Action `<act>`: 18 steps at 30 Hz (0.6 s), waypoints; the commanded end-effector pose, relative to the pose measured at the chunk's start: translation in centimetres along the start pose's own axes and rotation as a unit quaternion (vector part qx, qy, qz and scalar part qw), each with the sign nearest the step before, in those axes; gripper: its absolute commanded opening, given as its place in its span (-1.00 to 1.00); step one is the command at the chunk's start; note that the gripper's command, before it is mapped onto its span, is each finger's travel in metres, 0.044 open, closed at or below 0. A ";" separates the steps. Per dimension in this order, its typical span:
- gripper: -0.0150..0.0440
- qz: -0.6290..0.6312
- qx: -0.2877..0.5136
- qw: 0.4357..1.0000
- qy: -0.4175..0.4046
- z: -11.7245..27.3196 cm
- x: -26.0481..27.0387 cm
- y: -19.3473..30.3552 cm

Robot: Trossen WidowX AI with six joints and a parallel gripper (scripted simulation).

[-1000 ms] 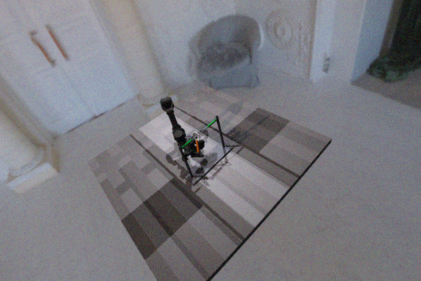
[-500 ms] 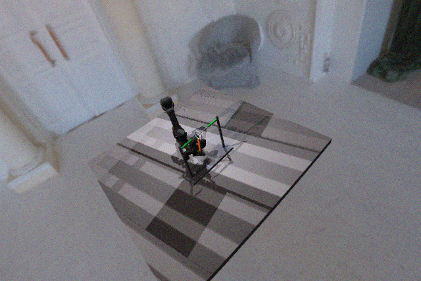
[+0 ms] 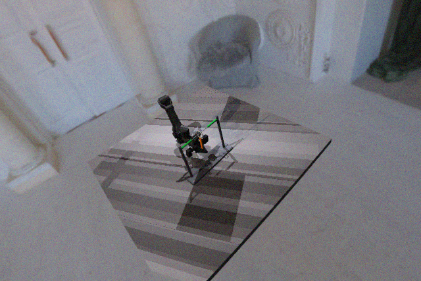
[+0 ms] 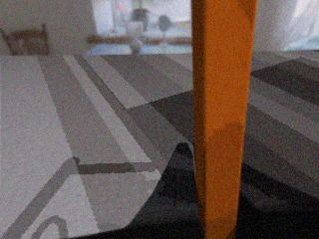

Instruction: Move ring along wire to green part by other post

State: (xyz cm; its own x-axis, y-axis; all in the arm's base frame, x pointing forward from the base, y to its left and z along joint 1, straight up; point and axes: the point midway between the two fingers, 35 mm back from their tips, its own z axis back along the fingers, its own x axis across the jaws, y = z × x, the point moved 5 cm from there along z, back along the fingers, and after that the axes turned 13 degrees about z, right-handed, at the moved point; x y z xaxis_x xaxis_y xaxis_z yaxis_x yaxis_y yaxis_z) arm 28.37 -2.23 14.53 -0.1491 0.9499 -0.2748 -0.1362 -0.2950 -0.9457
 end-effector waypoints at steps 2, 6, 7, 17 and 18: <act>-1.00 -0.047 0.026 0.999 0.004 0.8 1.6 -0.7; -1.00 -0.086 0.036 0.996 0.008 1.0 3.0 -1.3; -1.00 -0.096 0.037 0.995 0.009 1.1 3.4 -1.4; -1.00 -0.159 0.038 0.986 0.019 0.9 5.9 -2.8; -1.00 -0.161 0.038 0.986 0.019 0.9 6.0 -2.9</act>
State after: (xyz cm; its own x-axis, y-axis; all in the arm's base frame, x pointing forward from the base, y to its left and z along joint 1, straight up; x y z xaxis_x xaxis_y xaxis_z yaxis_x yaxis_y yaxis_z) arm 26.85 3.44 14.92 -0.0685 0.9976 -0.0067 -0.2616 -0.0244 -0.9649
